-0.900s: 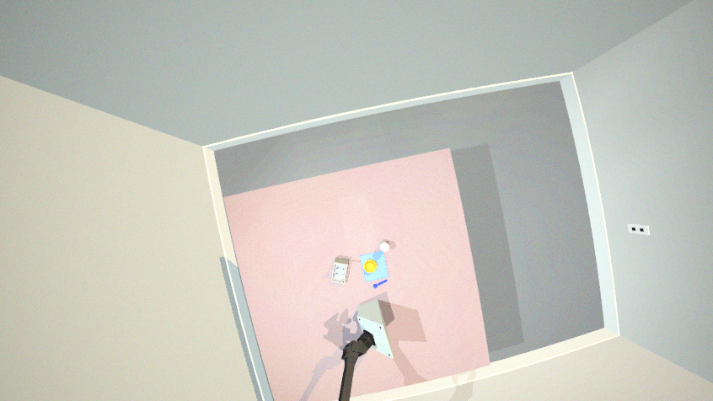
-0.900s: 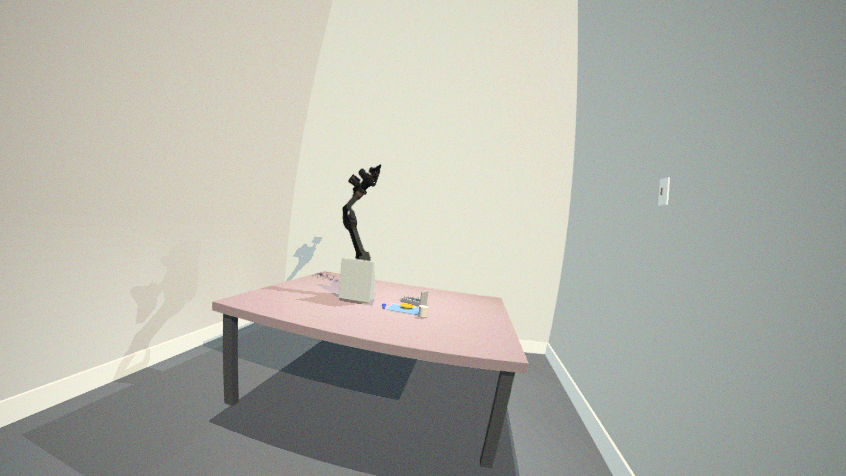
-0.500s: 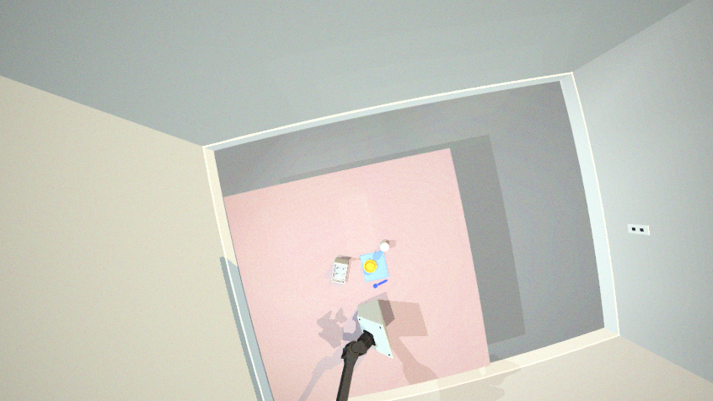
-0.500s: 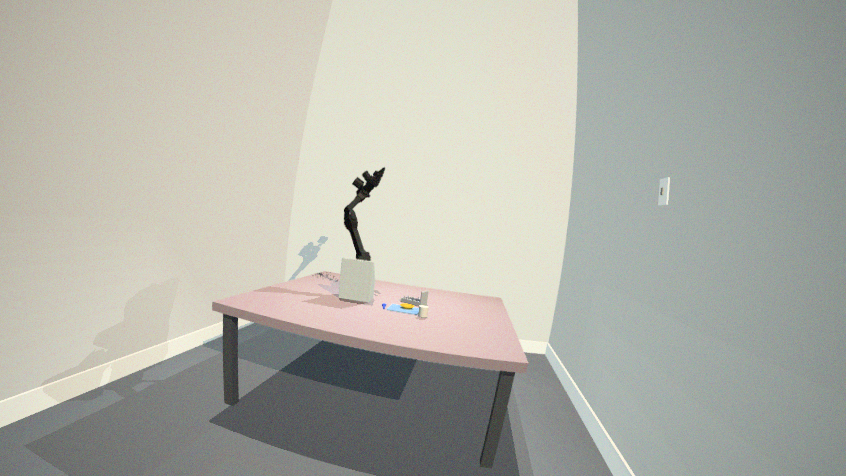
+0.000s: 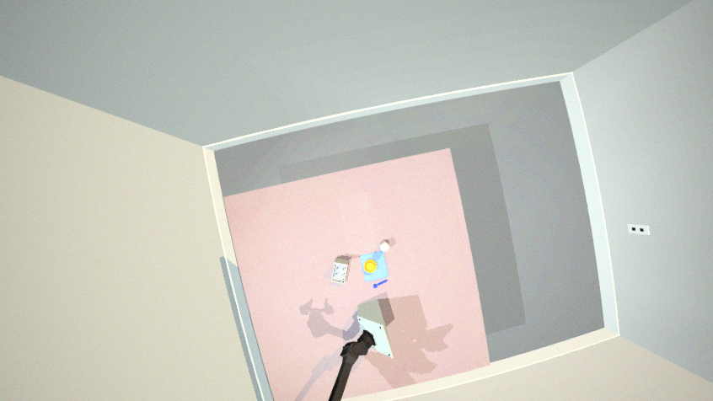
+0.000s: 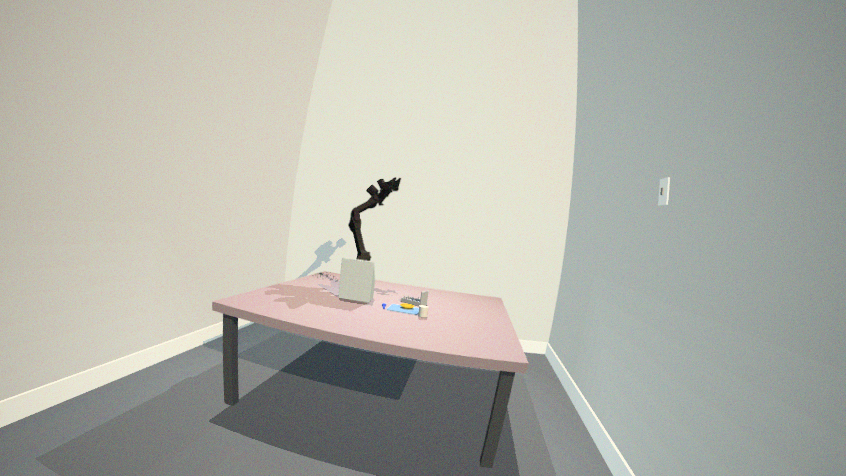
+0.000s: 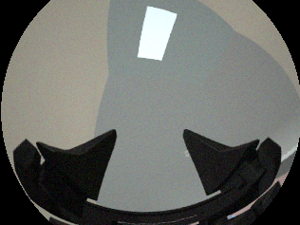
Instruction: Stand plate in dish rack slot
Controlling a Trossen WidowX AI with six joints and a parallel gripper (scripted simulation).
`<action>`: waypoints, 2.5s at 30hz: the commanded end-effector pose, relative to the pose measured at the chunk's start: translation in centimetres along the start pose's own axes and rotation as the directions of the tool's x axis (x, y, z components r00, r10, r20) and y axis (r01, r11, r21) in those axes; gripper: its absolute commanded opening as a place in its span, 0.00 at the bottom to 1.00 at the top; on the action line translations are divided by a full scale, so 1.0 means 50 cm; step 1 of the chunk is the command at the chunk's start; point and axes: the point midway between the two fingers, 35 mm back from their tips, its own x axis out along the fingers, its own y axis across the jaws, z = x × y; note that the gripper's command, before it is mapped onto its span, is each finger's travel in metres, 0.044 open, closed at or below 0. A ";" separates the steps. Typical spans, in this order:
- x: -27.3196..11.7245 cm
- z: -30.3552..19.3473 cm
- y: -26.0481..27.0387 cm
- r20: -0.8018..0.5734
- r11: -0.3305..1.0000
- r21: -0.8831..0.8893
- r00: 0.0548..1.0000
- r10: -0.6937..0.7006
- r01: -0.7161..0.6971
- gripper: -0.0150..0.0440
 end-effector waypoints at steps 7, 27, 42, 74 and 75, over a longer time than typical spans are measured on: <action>0.022 -0.089 0.038 -0.001 0.973 -0.228 1.000 0.025 -0.025 0.93; 0.074 -0.286 0.045 -0.127 0.817 -0.564 0.990 0.058 -0.120 0.93; 0.130 -0.495 0.002 -0.331 0.663 -0.700 0.943 0.027 -0.265 0.93; 0.186 -0.942 -0.477 -0.709 0.292 -0.673 0.480 -0.517 -0.680 0.93; 0.181 -0.952 -0.496 -0.715 0.293 -0.657 0.452 -0.533 -0.694 0.93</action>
